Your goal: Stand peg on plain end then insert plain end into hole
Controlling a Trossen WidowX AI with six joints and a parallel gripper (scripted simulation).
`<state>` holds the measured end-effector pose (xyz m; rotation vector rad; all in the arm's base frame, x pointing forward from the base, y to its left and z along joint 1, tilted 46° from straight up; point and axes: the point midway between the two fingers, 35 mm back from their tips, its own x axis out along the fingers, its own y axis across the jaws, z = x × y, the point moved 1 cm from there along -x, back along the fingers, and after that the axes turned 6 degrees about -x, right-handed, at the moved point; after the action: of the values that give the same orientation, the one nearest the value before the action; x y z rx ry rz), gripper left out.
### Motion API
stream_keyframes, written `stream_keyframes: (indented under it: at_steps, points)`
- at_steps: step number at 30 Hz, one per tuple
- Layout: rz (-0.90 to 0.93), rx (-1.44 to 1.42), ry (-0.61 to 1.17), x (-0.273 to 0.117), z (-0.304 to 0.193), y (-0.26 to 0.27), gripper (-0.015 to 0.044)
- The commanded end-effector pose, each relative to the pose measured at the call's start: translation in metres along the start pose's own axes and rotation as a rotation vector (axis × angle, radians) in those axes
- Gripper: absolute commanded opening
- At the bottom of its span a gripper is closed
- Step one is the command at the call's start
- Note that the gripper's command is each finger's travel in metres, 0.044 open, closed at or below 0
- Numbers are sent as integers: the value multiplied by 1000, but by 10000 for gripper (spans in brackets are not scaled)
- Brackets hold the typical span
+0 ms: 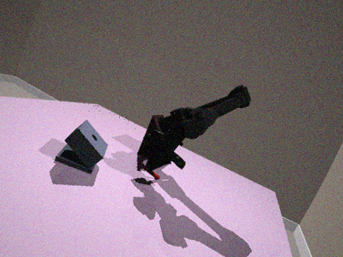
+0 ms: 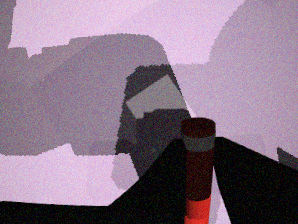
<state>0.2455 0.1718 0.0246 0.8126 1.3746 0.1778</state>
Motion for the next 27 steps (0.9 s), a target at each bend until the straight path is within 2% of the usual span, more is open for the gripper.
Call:
stream_keyframes:
  at_steps: [1, 27]
  points:
    - [-8, 4, -31, -2, -3, -2, 51]
    - [-32, 6, -254, -16, -16, -1, 51]
